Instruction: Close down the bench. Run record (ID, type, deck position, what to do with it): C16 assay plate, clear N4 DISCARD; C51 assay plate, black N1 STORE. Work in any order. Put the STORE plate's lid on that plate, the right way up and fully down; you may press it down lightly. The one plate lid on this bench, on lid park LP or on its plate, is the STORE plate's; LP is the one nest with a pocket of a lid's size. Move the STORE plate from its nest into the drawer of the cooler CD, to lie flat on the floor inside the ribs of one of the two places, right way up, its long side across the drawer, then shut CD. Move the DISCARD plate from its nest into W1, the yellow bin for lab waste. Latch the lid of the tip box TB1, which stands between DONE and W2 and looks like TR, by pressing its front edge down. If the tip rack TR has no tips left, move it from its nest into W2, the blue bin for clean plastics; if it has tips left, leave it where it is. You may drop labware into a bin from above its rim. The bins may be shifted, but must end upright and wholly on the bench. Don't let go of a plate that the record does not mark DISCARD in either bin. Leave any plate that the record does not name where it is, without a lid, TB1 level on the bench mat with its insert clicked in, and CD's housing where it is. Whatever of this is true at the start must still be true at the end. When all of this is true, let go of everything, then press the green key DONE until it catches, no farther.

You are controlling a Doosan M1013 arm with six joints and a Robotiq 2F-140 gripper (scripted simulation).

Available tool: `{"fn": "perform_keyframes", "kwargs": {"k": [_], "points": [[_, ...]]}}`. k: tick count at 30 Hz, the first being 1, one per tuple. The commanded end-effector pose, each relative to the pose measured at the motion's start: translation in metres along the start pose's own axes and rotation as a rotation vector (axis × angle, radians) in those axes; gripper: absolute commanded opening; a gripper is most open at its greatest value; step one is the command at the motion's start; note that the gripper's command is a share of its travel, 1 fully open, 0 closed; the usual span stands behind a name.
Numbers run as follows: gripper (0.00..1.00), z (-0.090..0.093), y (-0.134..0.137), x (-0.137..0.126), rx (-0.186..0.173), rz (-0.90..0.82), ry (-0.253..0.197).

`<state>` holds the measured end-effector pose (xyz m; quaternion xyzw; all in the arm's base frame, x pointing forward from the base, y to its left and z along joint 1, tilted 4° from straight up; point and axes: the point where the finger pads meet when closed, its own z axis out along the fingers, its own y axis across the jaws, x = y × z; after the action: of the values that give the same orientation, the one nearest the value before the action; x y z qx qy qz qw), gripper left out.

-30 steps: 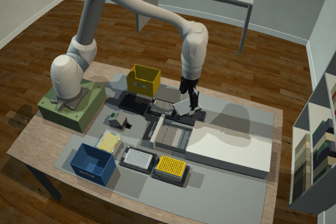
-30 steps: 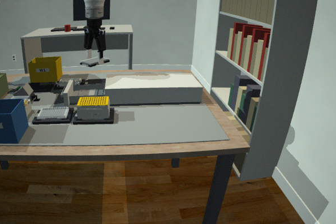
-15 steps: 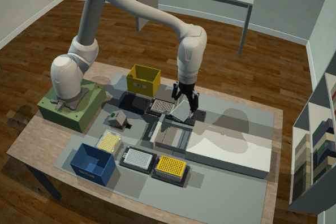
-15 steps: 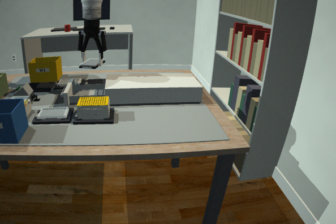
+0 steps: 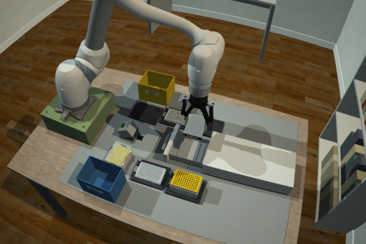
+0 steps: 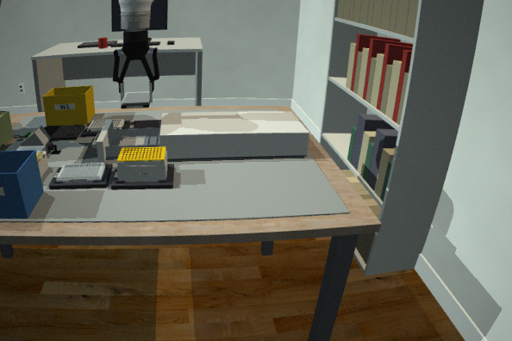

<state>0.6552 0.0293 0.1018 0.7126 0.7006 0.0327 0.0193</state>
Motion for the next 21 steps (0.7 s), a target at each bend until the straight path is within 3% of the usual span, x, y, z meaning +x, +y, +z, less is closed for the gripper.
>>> {"fn": "perform_keyframes", "kwargs": {"k": [1,21], "points": [[0.0,0.0,-0.002,-0.009,0.0,-0.003,0.003],[0.0,0.0,-0.013,-0.051,0.0,-0.003,0.003]]}}
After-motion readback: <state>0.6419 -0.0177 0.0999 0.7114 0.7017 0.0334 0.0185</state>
